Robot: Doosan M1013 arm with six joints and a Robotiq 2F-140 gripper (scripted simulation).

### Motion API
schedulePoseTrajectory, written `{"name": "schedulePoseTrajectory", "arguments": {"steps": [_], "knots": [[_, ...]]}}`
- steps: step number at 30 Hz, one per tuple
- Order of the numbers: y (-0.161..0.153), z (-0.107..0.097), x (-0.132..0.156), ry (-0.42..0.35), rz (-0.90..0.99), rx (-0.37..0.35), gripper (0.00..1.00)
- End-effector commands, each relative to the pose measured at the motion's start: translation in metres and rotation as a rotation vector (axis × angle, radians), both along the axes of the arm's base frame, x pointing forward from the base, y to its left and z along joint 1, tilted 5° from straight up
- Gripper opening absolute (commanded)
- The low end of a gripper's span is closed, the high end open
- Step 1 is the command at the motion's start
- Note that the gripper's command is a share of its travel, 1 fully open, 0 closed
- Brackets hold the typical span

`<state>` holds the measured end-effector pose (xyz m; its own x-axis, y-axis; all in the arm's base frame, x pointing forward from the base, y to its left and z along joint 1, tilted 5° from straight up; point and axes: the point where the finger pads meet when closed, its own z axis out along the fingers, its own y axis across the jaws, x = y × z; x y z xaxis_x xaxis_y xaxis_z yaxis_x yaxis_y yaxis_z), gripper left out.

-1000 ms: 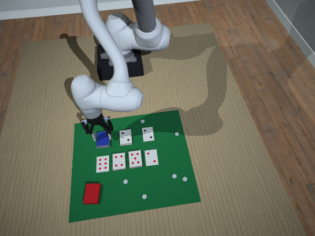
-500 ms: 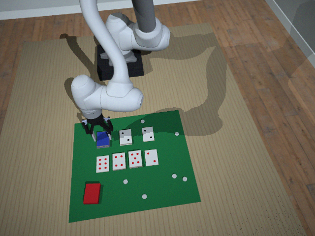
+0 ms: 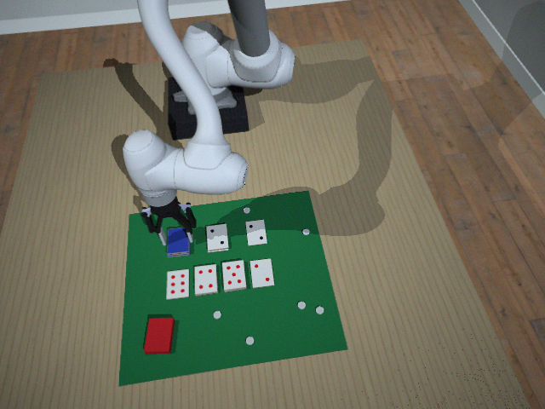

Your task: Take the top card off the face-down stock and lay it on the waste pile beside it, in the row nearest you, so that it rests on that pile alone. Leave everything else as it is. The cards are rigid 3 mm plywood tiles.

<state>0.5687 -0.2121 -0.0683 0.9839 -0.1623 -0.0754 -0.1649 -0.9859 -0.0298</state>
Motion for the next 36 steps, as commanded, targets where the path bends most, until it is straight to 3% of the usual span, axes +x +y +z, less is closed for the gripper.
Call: {"name": "schedulePoseTrajectory", "arguments": {"steps": [1, 2, 36], "knots": [[0.0, 0.0001, 0.0, 0.0, 0.0, 0.0, 0.5], [0.0, 0.0001, 0.0, 0.0, 0.0, 0.0, 0.43], [0.0, 0.0001, 0.0, 0.0, 0.0, 0.0, 0.43]]}}
